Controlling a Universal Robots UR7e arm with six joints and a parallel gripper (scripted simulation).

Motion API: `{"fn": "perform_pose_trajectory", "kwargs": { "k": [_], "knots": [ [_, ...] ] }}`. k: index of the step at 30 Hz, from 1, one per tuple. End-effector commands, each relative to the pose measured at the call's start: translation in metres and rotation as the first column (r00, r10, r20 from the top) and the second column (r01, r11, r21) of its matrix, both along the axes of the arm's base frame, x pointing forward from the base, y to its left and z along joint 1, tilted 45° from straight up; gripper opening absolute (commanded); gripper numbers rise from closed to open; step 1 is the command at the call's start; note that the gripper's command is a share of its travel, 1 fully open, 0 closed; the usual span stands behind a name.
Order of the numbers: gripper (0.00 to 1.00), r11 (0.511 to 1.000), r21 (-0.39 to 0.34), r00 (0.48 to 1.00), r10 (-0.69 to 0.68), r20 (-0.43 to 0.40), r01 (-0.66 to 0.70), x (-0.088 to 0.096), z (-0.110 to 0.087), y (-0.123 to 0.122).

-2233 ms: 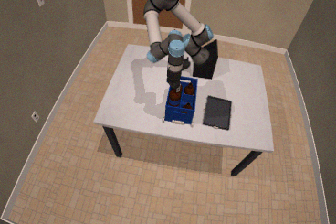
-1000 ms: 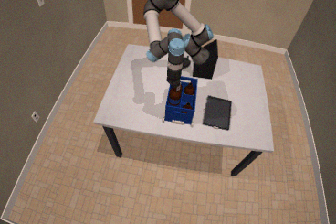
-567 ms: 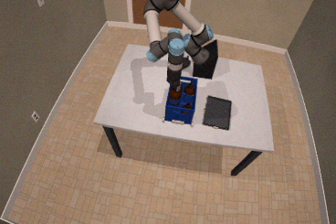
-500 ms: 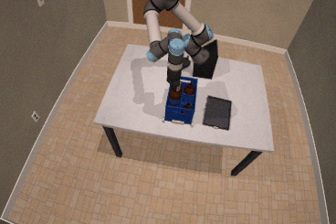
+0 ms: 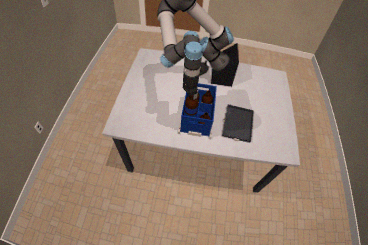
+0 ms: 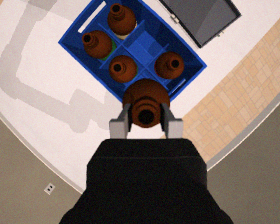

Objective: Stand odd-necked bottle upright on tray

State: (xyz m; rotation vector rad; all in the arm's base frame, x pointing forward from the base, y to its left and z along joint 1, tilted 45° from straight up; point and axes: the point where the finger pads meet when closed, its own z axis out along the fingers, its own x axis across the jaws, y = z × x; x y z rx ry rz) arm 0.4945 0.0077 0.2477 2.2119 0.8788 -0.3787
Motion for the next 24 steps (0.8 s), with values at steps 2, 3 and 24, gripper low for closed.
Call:
{"fn": "perform_pose_trajectory", "kwargs": {
  "k": [2,3,24],
  "knots": [
    [0.00,1.000,0.002,1.000,0.002,0.006,-0.002,0.0011,0.0065,0.0059],
    [0.00,1.000,0.002,1.000,0.002,0.006,-0.002,0.0011,0.0073,0.0067],
    [0.00,1.000,0.001,1.000,0.000,0.003,0.000,0.0007,0.0130,0.0126]
  ]
}}
